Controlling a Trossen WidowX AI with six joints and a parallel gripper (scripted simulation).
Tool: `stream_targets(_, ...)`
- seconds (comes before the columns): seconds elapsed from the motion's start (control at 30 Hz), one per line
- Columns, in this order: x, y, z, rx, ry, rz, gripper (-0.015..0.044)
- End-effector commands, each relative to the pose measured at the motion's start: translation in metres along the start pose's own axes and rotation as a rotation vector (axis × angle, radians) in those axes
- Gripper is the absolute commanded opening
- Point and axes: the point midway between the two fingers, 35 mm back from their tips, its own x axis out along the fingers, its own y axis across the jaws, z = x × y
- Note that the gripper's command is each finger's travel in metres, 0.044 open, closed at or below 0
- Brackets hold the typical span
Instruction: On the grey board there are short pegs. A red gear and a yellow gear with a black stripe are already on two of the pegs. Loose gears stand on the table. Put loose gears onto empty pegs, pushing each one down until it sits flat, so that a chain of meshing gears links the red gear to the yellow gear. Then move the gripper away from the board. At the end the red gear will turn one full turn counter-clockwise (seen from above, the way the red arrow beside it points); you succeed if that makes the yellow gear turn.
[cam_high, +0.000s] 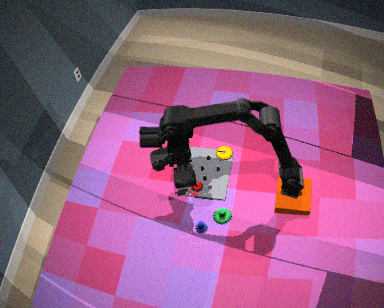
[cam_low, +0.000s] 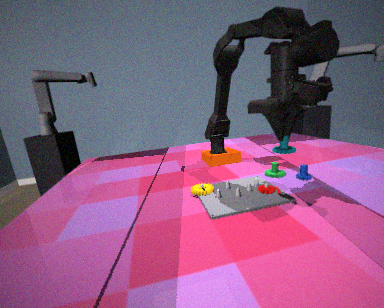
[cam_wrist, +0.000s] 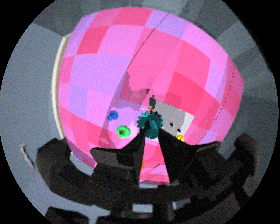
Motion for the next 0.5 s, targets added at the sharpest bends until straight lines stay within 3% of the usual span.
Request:
stream_targets(0.0,0.004,-0.005,-0.004,-0.004,0.001,-0.005,0.0000)
stream_targets(0.47,0.019,-0.023,-0.018,-0.003,0.002,-0.006,0.0000)
